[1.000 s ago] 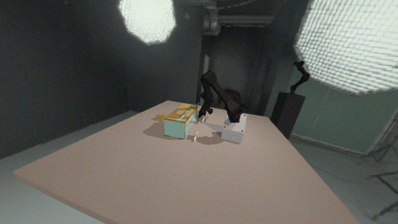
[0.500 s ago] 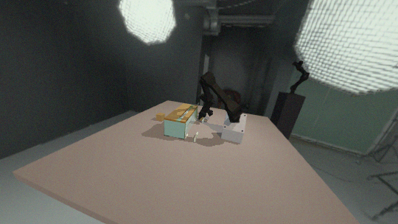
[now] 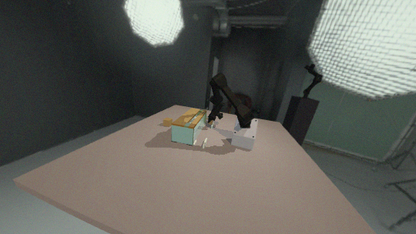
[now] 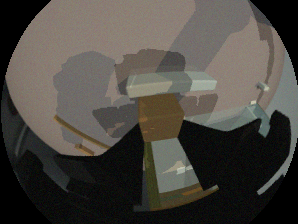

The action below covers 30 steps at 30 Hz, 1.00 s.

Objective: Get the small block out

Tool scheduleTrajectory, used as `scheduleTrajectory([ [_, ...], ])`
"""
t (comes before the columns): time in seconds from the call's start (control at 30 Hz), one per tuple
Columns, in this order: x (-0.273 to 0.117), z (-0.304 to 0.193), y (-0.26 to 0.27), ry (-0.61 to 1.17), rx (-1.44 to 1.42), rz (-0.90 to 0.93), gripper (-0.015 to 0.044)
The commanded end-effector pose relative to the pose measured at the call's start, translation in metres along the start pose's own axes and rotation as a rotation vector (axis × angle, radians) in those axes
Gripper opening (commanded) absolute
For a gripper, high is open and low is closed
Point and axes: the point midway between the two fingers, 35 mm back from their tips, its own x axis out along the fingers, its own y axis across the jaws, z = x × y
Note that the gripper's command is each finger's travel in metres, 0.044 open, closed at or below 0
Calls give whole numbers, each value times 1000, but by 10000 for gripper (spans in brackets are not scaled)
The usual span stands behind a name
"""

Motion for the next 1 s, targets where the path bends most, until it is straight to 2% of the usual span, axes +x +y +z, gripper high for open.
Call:
scheduleTrajectory([
  [0.0,-26,-13,2,11,-5,11,0],
  [0.33,-42,-19,0,13,9,13,0],
  [0.97,-105,-25,-33,39,281,145,0],
])
